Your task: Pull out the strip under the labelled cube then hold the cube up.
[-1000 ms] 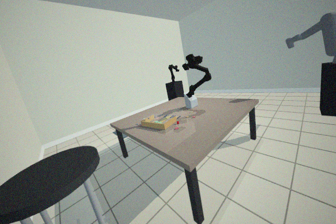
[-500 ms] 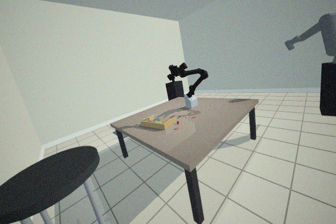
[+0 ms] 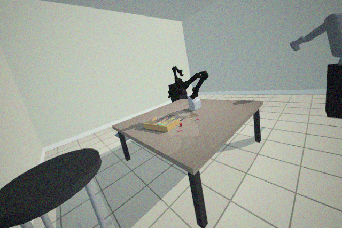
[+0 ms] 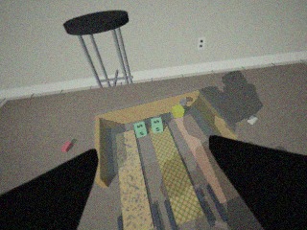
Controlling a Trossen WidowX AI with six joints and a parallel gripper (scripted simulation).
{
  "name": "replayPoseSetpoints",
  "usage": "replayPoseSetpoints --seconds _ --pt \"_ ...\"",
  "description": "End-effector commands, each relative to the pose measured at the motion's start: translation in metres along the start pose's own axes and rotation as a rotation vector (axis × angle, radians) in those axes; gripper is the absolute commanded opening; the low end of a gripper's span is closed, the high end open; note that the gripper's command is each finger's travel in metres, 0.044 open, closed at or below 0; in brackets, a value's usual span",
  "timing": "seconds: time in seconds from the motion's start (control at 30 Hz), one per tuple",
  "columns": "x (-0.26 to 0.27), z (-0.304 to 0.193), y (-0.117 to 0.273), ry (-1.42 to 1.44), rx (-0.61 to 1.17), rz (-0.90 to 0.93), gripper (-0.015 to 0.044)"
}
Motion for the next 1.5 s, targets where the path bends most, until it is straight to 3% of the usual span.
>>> replayPoseSetpoints --seconds 0.0,0.6,0.7,1.1,1.47 --pt "-0.013 -0.046 0.001 0.033 0.096 -0.072 0.04" --pt "-0.013 -0.046 0.001 0.034 0.098 -0.073 0.04" --pt "-0.019 -0.044 -0.01 0.04 0.153 -0.078 0.0321" --pt "-0.043 -0.048 -0.093 0.108 0.645 -0.033 0.0006" --pt "-0.032 -0.069 -0.138 0.156 1.044 0.116 0.0"
Point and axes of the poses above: the point midway between the two fingers, 35 mm back from their tips, its own y axis back along the fingers, its own x axis across the jaws, z = x × y, the point moved 5 cm from there along y, back along the fingers, and after that the axes turned 6 degrees about y, right-handed, at the moved point
